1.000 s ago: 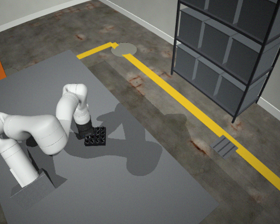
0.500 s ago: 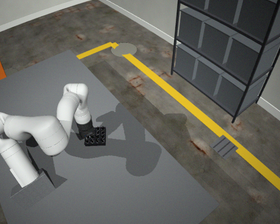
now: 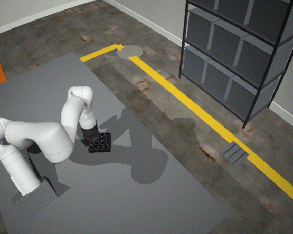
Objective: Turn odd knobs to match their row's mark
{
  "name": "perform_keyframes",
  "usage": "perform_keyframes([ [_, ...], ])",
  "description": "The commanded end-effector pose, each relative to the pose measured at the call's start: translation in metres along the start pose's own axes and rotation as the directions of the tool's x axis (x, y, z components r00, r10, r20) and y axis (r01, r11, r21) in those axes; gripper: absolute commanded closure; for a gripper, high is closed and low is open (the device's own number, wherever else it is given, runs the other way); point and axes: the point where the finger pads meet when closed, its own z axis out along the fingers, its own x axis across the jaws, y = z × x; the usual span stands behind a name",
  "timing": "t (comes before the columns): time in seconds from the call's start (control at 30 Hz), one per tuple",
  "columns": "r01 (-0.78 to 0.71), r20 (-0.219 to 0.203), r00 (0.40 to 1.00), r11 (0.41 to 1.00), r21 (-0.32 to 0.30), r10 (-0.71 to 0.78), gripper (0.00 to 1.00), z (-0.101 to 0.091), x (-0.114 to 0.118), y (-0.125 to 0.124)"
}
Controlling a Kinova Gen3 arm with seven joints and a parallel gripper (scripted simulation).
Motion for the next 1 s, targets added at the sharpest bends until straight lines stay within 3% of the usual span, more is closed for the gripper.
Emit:
perform_keyframes([
  [0.0, 0.005, 0.000, 1.000, 1.000, 0.002, -0.005, 0.70, 0.0002, 0.0006, -0.0005],
  [0.57, 0.267, 0.000, 0.964, 0.964, 0.002, -0.267, 0.70, 0.0002, 0.0006, -0.0005],
  [0.97, 0.432, -0.001, 0.902, 0.902, 0.002, -0.432, 0.70, 0.0002, 0.0006, -0.0005],
])
